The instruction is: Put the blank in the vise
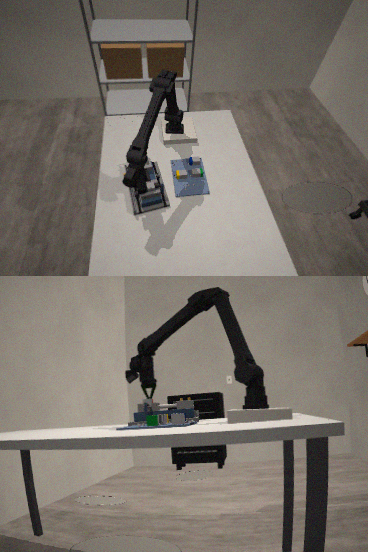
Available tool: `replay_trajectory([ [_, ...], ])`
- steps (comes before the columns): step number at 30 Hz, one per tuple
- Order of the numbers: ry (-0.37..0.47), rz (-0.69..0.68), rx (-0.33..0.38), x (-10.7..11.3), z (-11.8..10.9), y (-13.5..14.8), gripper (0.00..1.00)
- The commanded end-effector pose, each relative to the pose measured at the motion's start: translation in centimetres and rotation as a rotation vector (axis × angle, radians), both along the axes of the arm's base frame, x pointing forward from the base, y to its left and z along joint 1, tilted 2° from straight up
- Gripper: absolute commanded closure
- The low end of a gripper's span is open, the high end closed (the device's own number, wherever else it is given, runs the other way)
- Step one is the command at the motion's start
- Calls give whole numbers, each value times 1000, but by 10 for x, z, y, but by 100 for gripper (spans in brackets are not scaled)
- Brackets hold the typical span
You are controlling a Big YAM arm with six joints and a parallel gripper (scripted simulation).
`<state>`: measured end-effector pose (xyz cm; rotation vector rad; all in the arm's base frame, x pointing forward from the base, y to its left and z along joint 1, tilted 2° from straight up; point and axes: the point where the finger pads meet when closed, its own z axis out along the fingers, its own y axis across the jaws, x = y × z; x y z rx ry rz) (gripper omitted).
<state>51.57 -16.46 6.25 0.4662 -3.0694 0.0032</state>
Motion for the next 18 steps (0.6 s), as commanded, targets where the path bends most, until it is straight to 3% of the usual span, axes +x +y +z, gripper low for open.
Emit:
replay_trajectory([
  [1, -16, 5, -1, 7, -4, -7, 100],
  [6, -45, 5, -10, 12, 9, -8, 100],
  [10, -20, 4, -2, 5, -3, -6, 100],
  [18, -22, 5, -3, 7, -4, -7, 100],
])
